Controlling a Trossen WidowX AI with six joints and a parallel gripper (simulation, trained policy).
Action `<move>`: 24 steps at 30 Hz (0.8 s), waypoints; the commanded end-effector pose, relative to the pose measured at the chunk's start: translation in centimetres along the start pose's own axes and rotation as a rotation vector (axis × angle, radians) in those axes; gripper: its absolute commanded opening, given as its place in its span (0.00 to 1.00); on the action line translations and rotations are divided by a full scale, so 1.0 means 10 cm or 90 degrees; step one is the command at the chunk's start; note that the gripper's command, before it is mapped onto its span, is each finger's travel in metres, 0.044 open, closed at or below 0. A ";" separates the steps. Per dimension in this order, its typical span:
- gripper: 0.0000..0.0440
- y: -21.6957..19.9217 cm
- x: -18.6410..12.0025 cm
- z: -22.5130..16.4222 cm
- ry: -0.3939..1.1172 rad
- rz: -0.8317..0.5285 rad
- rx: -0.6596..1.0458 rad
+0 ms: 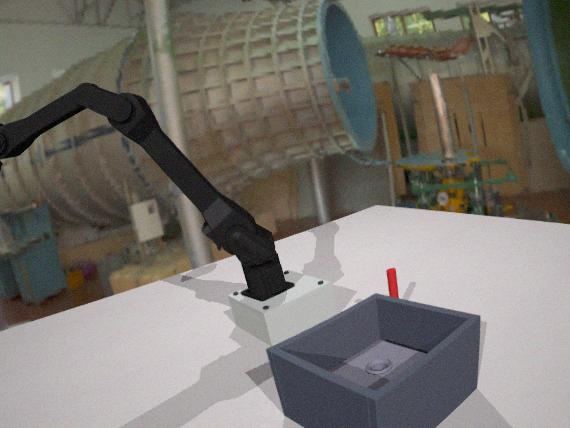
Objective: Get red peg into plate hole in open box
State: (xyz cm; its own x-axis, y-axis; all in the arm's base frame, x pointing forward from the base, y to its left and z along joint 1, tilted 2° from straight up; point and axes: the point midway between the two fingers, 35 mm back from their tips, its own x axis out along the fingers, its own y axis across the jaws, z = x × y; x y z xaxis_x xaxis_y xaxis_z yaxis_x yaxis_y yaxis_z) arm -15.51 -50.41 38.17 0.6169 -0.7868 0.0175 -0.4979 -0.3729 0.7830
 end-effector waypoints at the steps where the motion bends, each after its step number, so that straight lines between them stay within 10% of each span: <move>1: 0.95 -0.02 0.04 -0.05 0.006 -0.004 -0.007; 24: 1.00 -1.60 1.56 -1.91 0.093 -0.194 -0.123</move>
State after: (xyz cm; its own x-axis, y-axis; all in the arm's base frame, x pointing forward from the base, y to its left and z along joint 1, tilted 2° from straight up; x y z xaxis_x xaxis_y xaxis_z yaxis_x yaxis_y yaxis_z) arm 9.84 -49.20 37.99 0.7884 -0.6037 -0.1180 -0.2272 -0.4640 0.8562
